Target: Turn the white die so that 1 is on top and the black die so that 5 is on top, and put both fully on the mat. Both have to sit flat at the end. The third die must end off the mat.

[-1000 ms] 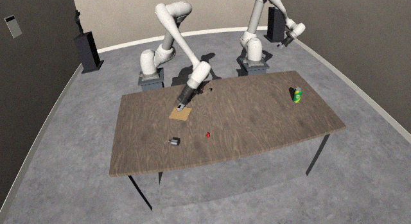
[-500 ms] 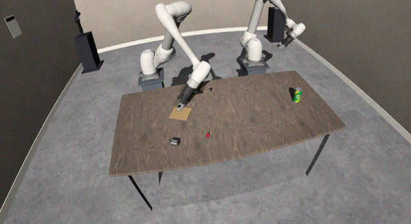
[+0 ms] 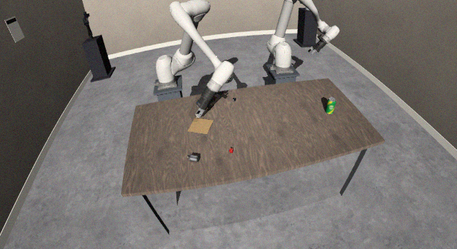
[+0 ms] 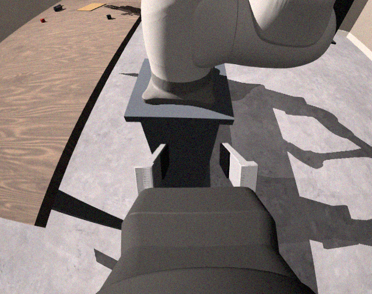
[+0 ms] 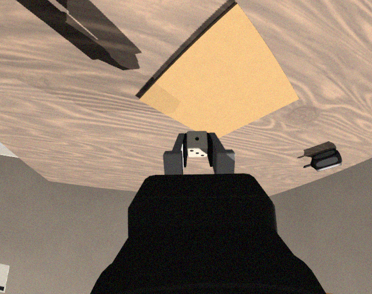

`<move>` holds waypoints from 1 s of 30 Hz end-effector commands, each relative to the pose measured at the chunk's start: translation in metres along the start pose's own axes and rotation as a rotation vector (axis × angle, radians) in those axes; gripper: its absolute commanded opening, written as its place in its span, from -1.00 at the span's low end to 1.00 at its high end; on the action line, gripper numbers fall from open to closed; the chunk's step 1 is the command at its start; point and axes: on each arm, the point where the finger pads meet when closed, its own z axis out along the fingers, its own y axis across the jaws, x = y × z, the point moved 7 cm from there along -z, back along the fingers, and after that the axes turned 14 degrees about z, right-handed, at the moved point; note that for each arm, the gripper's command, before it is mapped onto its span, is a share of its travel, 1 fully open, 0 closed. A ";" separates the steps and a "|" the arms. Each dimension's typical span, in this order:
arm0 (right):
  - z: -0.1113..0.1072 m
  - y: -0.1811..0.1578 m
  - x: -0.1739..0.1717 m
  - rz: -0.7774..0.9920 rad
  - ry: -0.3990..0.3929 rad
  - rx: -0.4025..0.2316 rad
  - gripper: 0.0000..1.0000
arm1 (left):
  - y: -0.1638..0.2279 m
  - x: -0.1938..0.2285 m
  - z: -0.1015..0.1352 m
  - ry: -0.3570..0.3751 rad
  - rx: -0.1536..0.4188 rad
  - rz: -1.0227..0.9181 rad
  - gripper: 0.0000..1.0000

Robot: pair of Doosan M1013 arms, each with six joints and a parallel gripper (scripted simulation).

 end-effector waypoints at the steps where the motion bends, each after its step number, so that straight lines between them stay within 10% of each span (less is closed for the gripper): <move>1: -0.002 0.001 -0.001 0.000 0.000 0.000 -0.19 | 0.000 0.000 0.000 -0.001 -0.001 0.000 1.00; 21: -0.012 0.003 -0.012 0.000 0.006 0.001 -0.19 | 0.000 0.000 0.000 -0.001 -0.001 0.000 1.00; 30: -0.010 0.008 -0.031 -0.001 0.225 0.058 -0.19 | 0.000 0.000 0.000 -0.001 -0.001 0.000 1.00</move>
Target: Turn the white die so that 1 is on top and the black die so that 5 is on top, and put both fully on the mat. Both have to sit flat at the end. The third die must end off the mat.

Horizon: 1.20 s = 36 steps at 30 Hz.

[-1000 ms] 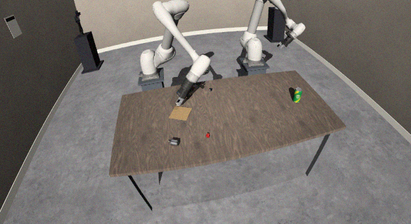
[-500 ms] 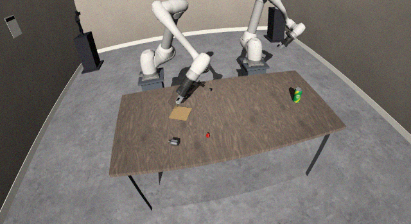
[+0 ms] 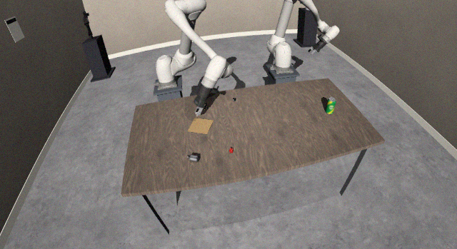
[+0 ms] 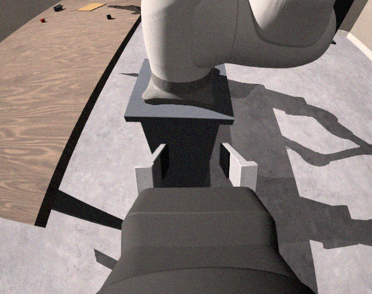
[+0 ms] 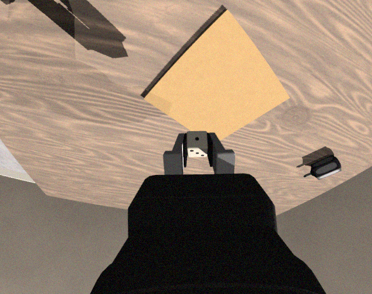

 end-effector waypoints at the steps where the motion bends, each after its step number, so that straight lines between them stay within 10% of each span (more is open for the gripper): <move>1: 0.000 0.001 -0.006 -0.002 0.065 0.019 -0.19 | 0.000 0.000 0.000 -0.001 -0.001 0.000 1.00; 9: 0.000 0.002 -0.008 -0.002 0.094 0.026 -0.19 | 0.000 0.000 0.000 -0.001 -0.001 0.000 1.00; 36: 0.015 0.012 -0.048 -0.002 0.582 0.147 -0.19 | 0.000 0.000 0.000 -0.001 -0.001 0.000 1.00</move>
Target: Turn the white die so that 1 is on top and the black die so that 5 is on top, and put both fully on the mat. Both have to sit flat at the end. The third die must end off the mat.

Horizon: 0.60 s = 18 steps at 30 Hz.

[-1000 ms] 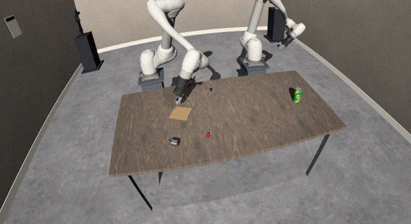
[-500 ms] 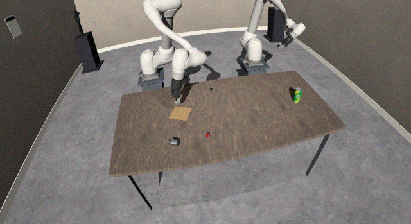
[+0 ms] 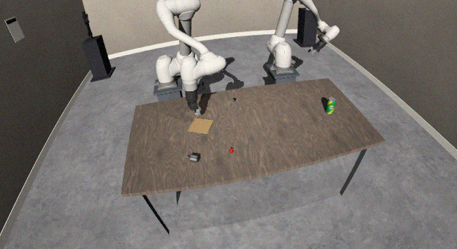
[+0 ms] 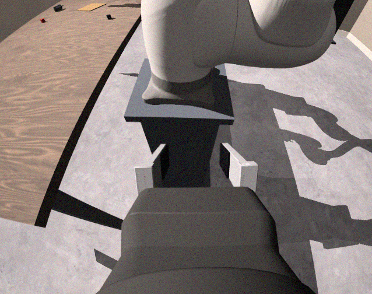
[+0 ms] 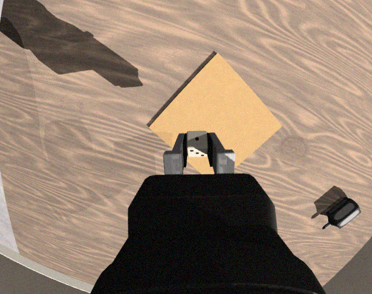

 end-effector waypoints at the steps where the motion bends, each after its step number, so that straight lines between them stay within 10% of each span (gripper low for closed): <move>1: 0.000 0.001 -0.004 -0.003 0.045 0.013 -0.19 | 0.000 0.000 0.000 -0.001 -0.001 0.000 1.00; 18: 0.004 0.006 -0.025 -0.003 0.299 0.077 -0.19 | 0.000 0.000 0.000 -0.001 -0.001 0.000 1.00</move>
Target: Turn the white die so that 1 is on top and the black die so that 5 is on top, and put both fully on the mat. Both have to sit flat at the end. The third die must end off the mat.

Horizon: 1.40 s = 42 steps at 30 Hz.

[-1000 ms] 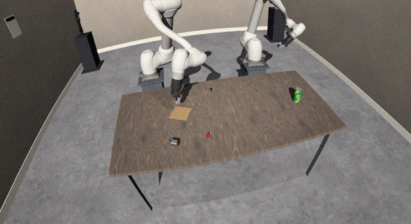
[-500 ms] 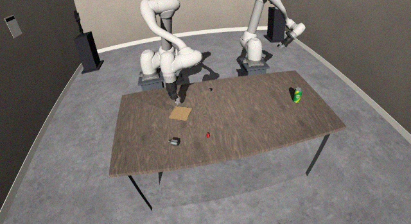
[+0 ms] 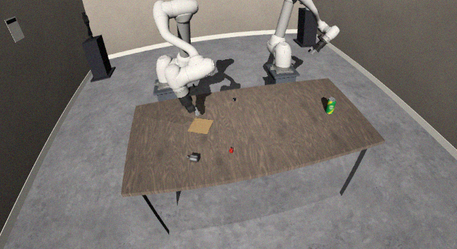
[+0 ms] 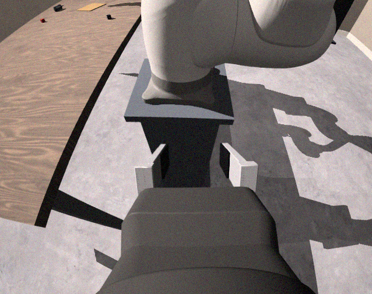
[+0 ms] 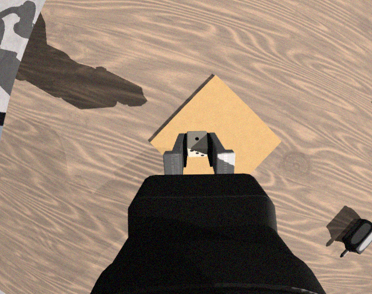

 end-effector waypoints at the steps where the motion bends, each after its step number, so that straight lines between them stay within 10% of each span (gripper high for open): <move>1: 0.000 0.000 -0.002 -0.003 0.025 0.007 -0.19 | 0.000 0.000 0.000 -0.001 -0.001 0.000 1.00; 24: 0.005 0.006 -0.026 -0.002 0.308 0.082 -0.19 | 0.000 0.000 0.000 -0.001 -0.001 0.000 1.00; 32: 0.012 0.010 -0.043 -0.002 0.518 0.133 -0.19 | 0.000 0.000 0.000 -0.001 -0.001 0.000 1.00; 42: 0.013 0.011 -0.044 -0.003 0.533 0.134 -0.19 | 0.000 0.000 0.000 -0.001 -0.001 0.000 1.00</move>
